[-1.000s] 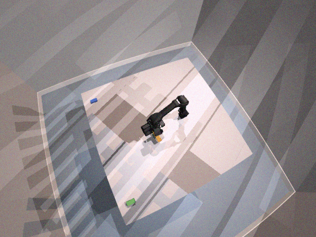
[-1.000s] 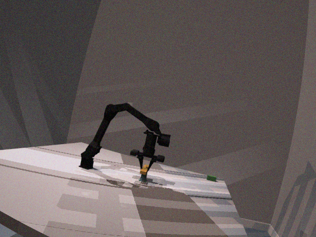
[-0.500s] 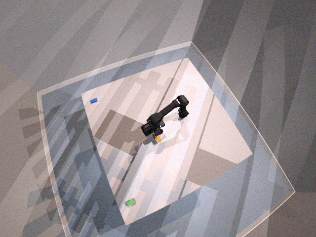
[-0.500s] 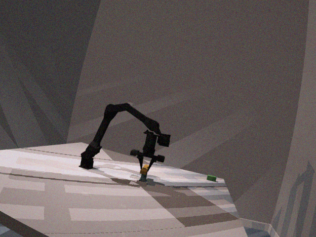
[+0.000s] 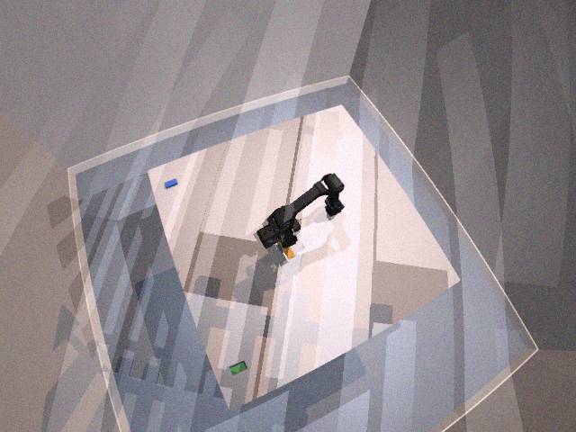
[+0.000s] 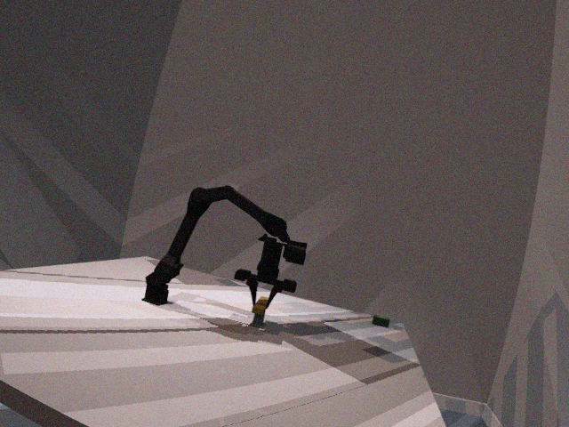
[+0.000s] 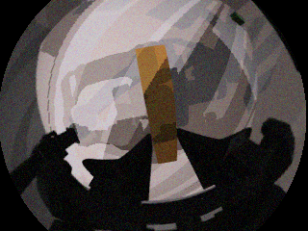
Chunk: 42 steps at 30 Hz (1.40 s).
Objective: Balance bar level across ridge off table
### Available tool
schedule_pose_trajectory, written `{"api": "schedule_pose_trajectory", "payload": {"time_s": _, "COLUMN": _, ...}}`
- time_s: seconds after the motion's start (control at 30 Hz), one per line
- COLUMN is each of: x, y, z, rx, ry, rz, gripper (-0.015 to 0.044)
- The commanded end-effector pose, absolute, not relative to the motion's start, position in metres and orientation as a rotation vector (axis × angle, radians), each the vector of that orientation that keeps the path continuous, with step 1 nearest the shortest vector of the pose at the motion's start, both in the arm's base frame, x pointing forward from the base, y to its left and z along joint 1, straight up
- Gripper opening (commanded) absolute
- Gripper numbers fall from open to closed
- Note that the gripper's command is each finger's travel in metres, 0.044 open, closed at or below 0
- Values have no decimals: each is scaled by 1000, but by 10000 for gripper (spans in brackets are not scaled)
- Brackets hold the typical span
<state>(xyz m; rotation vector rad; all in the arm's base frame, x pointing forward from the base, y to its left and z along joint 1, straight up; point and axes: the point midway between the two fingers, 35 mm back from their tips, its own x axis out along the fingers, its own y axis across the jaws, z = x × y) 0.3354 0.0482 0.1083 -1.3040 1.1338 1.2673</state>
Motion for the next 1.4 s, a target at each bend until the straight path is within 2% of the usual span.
{"api": "schedule_pose_trajectory", "payload": {"time_s": 0.0, "x": 335, "y": 48, "z": 108, "rx": -1304, "ry": 1134, "rz": 1267, "gripper": 185}}
{"api": "schedule_pose_trajectory", "payload": {"time_s": 0.23, "x": 335, "y": 48, "z": 108, "rx": -1304, "ry": 1134, "rz": 1267, "gripper": 185}}
{"api": "schedule_pose_trajectory", "payload": {"time_s": 0.57, "x": 335, "y": 48, "z": 108, "rx": -1304, "ry": 1134, "rz": 1267, "gripper": 440}}
{"api": "schedule_pose_trajectory", "payload": {"time_s": 0.7, "x": 337, "y": 48, "z": 116, "rx": -1304, "ry": 1134, "rz": 1267, "gripper": 440}}
{"api": "schedule_pose_trajectory", "payload": {"time_s": 1.0, "x": 333, "y": 48, "z": 206, "rx": -1304, "ry": 1133, "rz": 1267, "gripper": 440}}
{"api": "schedule_pose_trajectory", "payload": {"time_s": 1.37, "x": 333, "y": 48, "z": 208, "rx": -1304, "ry": 1133, "rz": 1267, "gripper": 440}}
